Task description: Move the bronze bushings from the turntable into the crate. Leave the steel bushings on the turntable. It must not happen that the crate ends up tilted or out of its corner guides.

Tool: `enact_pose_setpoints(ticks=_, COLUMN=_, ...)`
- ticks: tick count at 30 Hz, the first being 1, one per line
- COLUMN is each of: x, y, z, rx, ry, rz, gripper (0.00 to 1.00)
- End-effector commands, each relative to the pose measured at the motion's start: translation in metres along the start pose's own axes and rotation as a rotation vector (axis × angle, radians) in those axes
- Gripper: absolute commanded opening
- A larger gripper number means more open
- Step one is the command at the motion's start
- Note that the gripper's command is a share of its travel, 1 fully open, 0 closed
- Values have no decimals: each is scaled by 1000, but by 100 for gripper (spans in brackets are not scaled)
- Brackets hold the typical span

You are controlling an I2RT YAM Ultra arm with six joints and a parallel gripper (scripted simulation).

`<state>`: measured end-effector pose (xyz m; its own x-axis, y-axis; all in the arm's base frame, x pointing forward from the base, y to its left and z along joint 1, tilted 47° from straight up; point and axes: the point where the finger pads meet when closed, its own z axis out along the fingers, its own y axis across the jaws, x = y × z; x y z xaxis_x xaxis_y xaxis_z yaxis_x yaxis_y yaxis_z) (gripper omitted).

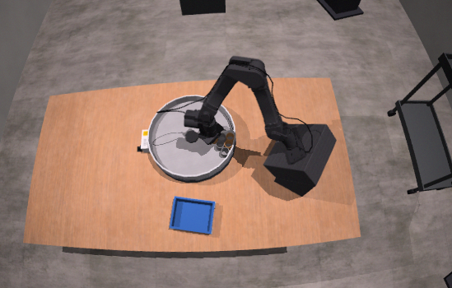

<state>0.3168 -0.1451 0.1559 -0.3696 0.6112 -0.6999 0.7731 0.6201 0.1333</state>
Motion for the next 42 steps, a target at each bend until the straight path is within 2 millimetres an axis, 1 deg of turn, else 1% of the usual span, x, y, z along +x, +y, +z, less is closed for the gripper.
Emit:
enact_pose_setpoints(ticks=1, x=-10, y=3, z=1, rx=-15, ry=-33, rz=7, gripper=15)
enact_pose_setpoints(ticks=4, x=-9, y=3, z=2, rx=-16, ry=-29, rz=3, gripper=15)
enact_pose_setpoints(ticks=5, x=-12, y=7, z=-4, rx=-36, ry=-47, rz=4, gripper=15)
enact_pose_setpoints(ticks=41, x=-12, y=6, z=-4, rx=-34, ry=-47, rz=8, gripper=15)
enact_pose_setpoints(ticks=42, x=-12, y=6, z=-4, rx=-34, ry=-47, rz=8, gripper=0)
